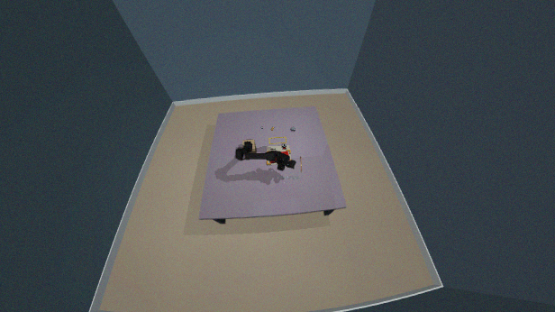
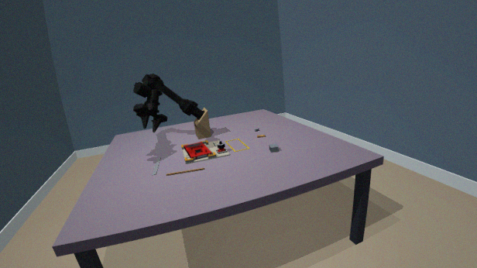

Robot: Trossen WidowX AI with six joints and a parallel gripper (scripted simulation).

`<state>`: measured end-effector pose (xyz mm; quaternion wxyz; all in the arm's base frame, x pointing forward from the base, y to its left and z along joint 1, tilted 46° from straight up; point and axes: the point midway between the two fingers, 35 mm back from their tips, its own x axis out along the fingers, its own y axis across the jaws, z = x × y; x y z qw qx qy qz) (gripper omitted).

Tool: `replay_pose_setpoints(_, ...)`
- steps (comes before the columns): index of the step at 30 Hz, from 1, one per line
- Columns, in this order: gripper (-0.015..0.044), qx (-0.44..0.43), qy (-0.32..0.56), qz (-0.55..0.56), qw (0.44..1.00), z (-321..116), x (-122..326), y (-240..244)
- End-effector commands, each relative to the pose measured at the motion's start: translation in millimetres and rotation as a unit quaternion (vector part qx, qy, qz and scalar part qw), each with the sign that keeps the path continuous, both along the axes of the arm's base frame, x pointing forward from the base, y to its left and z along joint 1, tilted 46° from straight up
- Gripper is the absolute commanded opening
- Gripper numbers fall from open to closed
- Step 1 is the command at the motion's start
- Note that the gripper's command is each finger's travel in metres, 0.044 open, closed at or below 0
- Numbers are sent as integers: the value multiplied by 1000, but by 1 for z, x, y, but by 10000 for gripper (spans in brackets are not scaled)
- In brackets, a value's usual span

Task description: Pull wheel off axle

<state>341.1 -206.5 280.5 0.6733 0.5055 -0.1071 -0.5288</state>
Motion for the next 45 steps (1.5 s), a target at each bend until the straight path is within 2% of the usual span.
replay_pose_setpoints(1,300,43,48,27,998,-46,29,29)
replay_pose_setpoints(10,300,112,216,37,969,-169,54,99)
replay_pose_setpoints(20,300,97,416,5,904,-284,19,172)
replay_pose_setpoints(32,300,93,427,2,899,-294,25,176)
replay_pose_setpoints(41,300,92,427,2,899,-340,19,128)
replay_pose_setpoints(45,300,92,427,1,899,-343,19,123)
